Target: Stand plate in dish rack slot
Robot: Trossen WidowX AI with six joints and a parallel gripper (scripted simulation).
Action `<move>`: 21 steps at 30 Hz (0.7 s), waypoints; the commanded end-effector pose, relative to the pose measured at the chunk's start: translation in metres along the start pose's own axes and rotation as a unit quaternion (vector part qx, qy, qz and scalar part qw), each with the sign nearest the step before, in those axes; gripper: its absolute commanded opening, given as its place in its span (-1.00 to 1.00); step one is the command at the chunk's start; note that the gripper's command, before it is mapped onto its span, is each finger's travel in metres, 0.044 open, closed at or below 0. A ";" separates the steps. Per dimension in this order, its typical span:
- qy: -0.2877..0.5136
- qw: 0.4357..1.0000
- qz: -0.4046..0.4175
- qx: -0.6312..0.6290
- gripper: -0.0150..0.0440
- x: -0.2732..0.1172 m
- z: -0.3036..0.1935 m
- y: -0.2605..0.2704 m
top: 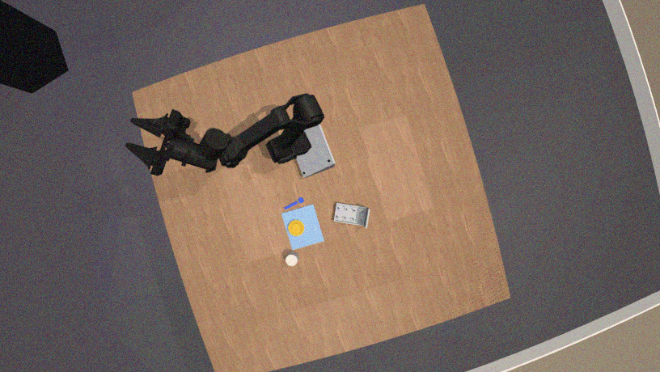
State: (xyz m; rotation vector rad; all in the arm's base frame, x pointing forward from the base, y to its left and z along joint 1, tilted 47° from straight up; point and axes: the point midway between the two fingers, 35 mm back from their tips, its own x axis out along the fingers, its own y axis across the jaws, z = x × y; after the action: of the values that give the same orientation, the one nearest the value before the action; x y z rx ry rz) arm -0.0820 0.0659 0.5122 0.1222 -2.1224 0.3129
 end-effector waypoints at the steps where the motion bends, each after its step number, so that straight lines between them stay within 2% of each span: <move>1: 0.000 1.000 -0.001 0.000 0.86 0.000 0.000 0.000; 6: -0.007 0.999 -0.031 -0.014 0.86 0.002 0.005 -0.018; 21: -0.022 0.974 -0.199 -0.109 0.86 -0.001 0.020 -0.114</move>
State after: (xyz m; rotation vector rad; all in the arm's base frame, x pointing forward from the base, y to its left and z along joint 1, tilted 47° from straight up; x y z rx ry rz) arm -0.0785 -0.0252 0.5209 0.3696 -2.1206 -0.0579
